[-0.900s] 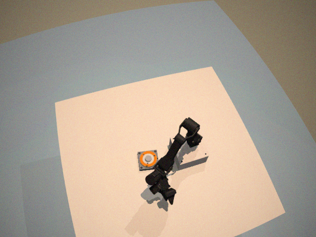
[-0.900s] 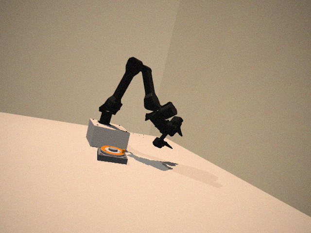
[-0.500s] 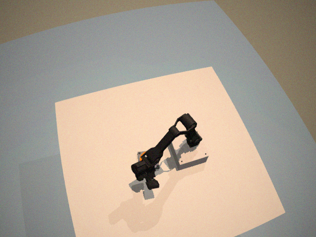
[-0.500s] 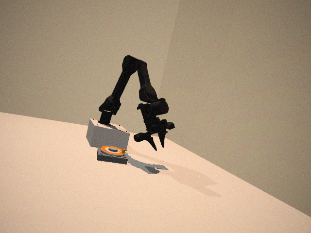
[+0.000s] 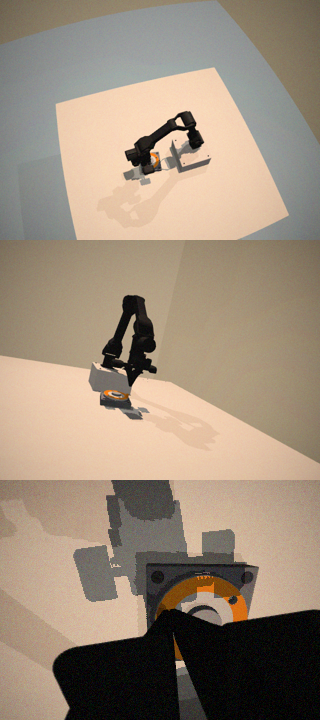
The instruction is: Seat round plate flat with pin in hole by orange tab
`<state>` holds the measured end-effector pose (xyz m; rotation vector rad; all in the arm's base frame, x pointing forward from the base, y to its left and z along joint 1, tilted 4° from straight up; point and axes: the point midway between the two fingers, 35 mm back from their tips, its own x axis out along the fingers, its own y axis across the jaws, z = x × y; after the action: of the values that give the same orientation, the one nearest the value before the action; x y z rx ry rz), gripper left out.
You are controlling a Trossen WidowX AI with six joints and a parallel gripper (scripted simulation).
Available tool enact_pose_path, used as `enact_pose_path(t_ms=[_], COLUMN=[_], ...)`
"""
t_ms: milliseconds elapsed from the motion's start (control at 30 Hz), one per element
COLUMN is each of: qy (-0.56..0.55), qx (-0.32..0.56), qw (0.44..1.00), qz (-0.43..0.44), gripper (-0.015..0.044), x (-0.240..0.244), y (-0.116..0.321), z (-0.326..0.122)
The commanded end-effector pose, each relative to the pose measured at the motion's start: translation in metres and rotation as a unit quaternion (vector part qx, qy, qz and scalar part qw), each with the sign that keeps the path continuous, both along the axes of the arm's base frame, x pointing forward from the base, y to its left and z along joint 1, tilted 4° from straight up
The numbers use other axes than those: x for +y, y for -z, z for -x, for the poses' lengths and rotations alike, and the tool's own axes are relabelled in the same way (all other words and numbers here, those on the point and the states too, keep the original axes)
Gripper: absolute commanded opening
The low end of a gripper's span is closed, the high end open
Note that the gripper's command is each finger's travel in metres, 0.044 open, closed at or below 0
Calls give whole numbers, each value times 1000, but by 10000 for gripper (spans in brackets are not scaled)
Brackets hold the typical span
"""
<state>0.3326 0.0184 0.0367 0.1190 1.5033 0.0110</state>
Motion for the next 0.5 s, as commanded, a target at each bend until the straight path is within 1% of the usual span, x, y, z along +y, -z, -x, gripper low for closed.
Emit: enact_pose_path(t_ms=[0, 233, 467], qy=[-6, -6, -6], qx=[6, 6, 6], qw=[1000, 1000, 1000], qz=[9, 9, 9], gripper=[0, 0, 0], x=[-3, -1, 1], y=[0, 42, 47], z=[3, 0, 2])
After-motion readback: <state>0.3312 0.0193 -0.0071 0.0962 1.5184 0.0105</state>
